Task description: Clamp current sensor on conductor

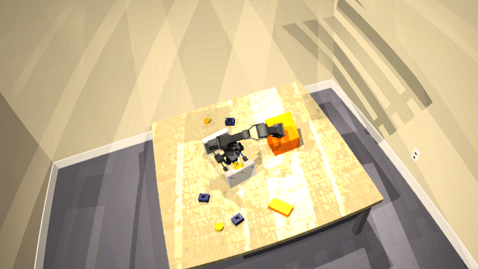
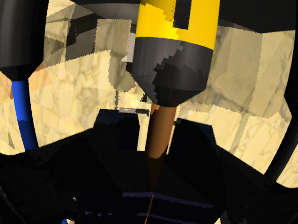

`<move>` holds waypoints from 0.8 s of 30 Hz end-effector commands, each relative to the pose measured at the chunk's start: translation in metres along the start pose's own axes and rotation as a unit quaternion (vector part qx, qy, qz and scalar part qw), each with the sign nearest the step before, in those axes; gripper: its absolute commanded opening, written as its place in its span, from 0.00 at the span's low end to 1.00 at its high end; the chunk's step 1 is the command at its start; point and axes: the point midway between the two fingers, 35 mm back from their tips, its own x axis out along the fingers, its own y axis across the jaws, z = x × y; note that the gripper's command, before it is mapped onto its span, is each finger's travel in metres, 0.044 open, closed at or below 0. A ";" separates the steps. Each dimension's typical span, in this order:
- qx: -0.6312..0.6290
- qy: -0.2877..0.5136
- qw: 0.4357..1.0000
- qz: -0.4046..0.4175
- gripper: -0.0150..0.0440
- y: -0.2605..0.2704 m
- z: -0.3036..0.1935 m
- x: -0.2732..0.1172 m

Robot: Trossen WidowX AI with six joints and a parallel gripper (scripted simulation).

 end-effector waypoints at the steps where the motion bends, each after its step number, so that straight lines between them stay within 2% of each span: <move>1: 0.000 0.000 1.000 0.000 0.82 0.000 0.000 0.000; 21: 0.000 0.000 1.000 0.000 0.59 0.000 0.000 0.000; 24: 0.000 0.000 1.000 -0.004 0.46 0.000 0.000 -0.002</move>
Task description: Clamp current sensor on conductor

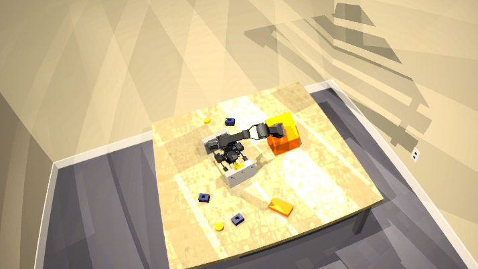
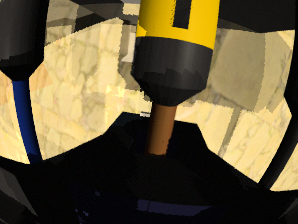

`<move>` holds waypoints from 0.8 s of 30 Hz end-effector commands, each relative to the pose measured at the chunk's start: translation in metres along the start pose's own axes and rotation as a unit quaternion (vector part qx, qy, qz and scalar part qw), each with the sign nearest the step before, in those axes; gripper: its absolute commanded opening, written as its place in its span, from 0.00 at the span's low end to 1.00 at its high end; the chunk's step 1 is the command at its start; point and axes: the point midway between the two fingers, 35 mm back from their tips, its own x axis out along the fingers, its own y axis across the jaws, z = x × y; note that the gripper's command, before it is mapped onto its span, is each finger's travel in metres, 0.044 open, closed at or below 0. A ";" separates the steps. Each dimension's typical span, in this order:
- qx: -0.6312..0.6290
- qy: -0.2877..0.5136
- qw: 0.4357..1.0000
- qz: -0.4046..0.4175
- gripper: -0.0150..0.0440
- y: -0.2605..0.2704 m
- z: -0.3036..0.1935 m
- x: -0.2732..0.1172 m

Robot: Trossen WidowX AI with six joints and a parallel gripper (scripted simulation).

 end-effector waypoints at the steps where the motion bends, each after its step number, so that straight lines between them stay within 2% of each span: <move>1: 0.000 -0.001 1.000 -0.006 0.42 0.000 0.000 -0.002; 5: 0.002 -0.003 1.000 -0.018 0.25 0.000 0.000 -0.006; 15: -0.002 0.001 1.000 -0.009 0.25 -0.001 0.000 -0.003; 24: -0.002 0.001 1.000 -0.009 0.65 -0.001 0.000 -0.003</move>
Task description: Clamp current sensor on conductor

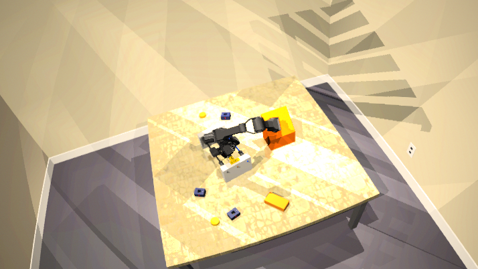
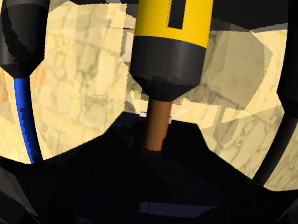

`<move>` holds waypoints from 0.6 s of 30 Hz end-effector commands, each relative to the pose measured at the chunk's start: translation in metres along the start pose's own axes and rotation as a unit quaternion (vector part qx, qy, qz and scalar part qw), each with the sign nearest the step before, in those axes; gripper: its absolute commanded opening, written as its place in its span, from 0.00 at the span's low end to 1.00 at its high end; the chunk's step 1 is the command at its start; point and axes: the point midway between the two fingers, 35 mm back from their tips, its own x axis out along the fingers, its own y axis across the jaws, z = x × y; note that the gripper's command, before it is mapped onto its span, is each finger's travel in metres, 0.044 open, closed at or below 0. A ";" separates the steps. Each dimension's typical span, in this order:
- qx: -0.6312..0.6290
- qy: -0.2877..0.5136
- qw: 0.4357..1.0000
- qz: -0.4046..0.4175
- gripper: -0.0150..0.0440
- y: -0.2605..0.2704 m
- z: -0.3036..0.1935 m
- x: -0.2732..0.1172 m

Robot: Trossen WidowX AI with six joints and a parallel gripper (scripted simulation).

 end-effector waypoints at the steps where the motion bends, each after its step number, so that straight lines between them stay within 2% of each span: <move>1: 0.000 0.000 1.000 0.001 0.70 0.000 0.000 0.000; 8: 0.000 0.000 1.000 0.005 1.00 0.000 0.000 -0.001; 13: 0.001 0.000 1.000 0.001 0.79 0.000 0.000 0.000; 18: 0.001 0.000 1.000 0.001 0.73 0.000 0.000 0.000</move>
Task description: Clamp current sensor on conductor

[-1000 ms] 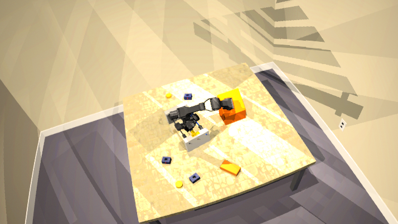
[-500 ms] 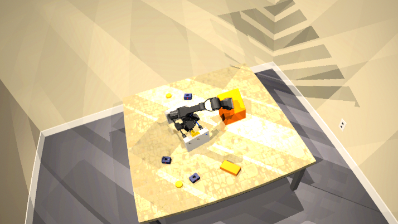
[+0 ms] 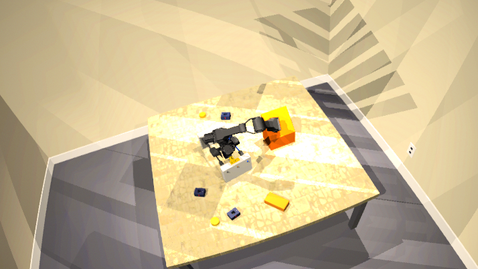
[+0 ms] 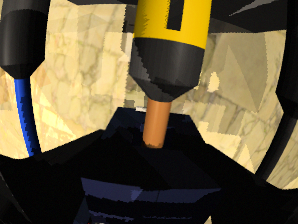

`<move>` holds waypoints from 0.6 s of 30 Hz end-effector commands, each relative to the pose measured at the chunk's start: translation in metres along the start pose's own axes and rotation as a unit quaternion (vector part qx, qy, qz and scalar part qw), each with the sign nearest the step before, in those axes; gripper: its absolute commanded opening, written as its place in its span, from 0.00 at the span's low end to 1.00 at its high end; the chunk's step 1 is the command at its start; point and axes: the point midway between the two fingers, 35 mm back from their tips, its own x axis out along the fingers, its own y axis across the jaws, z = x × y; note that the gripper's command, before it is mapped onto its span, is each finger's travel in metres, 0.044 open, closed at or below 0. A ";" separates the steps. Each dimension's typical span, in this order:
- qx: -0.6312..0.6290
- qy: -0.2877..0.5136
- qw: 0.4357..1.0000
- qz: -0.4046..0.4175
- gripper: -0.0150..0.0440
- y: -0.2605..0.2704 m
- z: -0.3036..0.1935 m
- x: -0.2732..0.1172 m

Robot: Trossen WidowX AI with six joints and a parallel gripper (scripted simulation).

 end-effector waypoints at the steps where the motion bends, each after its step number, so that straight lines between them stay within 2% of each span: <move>1: 0.000 0.000 1.000 0.000 0.72 0.000 0.000 0.000; 13: 0.000 0.000 1.000 0.000 0.59 0.000 0.000 0.000; 18: 0.001 -0.001 1.000 -0.005 0.37 0.000 0.000 -0.003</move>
